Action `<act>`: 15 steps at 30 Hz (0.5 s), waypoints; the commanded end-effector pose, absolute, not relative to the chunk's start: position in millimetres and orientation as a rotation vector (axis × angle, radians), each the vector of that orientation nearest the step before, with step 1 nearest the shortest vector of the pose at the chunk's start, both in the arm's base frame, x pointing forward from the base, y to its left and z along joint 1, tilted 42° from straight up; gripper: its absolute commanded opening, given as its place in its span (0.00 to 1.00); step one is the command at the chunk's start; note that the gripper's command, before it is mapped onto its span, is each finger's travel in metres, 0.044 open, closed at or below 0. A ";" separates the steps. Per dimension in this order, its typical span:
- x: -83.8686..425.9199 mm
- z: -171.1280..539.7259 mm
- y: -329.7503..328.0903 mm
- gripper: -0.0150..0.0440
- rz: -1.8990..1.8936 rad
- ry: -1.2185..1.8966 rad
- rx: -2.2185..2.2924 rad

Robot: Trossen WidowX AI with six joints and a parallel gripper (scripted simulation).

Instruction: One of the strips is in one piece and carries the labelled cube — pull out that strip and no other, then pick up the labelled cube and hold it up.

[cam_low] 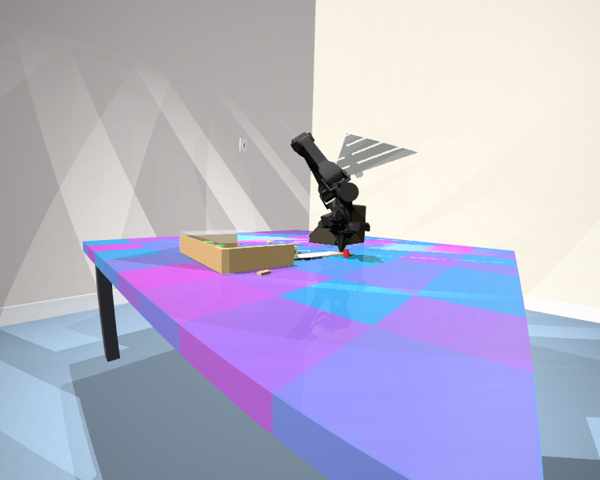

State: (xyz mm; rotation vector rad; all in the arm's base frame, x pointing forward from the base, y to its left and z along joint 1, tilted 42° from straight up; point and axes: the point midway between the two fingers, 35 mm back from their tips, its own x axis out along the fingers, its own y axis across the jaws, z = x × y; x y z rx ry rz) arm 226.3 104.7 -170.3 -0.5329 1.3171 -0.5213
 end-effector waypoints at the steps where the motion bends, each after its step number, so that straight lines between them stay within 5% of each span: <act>1: 217.2 -172.7 96.0 0.25 -0.536 1.346 -0.547; 15: 222.3 -138.1 132.2 0.30 -0.538 1.345 -0.541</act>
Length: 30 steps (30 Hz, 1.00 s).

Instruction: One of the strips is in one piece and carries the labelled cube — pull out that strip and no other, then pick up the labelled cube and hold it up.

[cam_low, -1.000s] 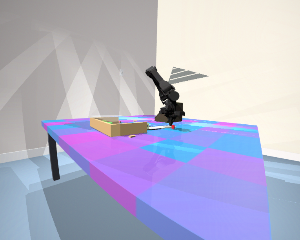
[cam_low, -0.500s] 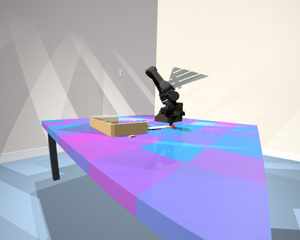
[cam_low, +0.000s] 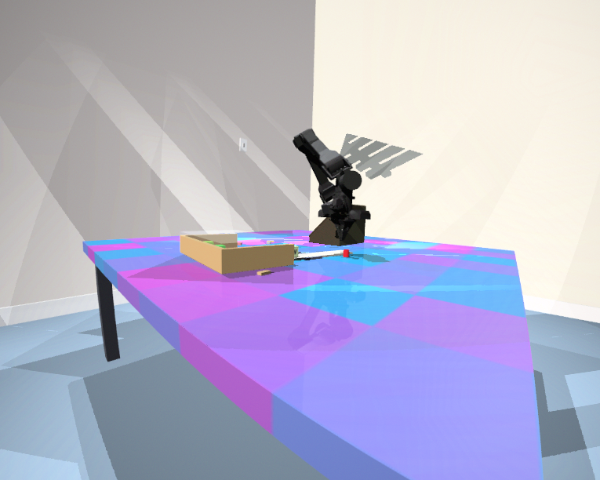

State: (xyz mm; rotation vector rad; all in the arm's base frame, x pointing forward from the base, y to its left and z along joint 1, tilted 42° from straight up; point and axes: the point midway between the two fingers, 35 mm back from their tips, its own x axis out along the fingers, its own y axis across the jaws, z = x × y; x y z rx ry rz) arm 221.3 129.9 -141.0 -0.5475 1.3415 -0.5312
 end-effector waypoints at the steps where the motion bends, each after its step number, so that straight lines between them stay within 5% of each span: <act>1: 230.4 -137.7 132.5 0.34 -0.546 1.340 -0.530; 16: 281.6 -125.5 140.0 1.00 -0.559 1.331 -0.514; 30: 328.2 -112.2 148.1 1.00 -0.560 1.329 -0.514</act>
